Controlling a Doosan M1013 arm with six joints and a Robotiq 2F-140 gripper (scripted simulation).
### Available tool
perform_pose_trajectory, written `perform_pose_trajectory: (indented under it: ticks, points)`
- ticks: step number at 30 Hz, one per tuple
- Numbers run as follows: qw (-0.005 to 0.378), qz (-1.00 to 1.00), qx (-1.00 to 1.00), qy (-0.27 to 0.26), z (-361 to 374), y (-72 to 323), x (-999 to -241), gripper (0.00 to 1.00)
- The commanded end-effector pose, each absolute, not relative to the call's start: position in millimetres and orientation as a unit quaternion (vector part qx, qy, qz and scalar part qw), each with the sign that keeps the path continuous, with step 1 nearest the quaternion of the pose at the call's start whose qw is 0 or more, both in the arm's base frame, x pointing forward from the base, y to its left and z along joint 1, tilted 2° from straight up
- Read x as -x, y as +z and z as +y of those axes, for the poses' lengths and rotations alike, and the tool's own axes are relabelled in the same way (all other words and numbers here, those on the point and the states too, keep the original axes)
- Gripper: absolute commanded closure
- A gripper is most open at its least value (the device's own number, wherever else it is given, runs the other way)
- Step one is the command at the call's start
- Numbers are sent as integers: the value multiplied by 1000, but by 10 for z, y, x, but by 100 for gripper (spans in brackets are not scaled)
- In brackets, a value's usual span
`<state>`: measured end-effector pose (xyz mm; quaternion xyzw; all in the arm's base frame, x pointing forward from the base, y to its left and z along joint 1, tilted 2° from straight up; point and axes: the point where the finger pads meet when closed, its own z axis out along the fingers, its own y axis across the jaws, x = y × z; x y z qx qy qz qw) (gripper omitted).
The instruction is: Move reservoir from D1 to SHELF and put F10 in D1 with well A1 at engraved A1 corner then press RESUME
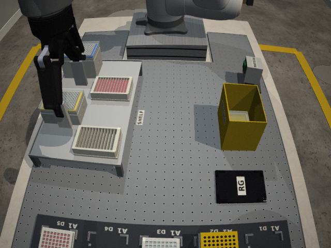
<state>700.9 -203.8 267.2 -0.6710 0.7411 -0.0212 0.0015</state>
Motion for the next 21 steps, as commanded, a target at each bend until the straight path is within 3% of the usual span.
perform_pose_trajectory:
  ticks: [1, 21]
  points:
    - [2, 741, 671, -21, -2048, 2681, -7205, 23]
    - [2, 741, 671, -21, -2087, 2706, -7976, 23]
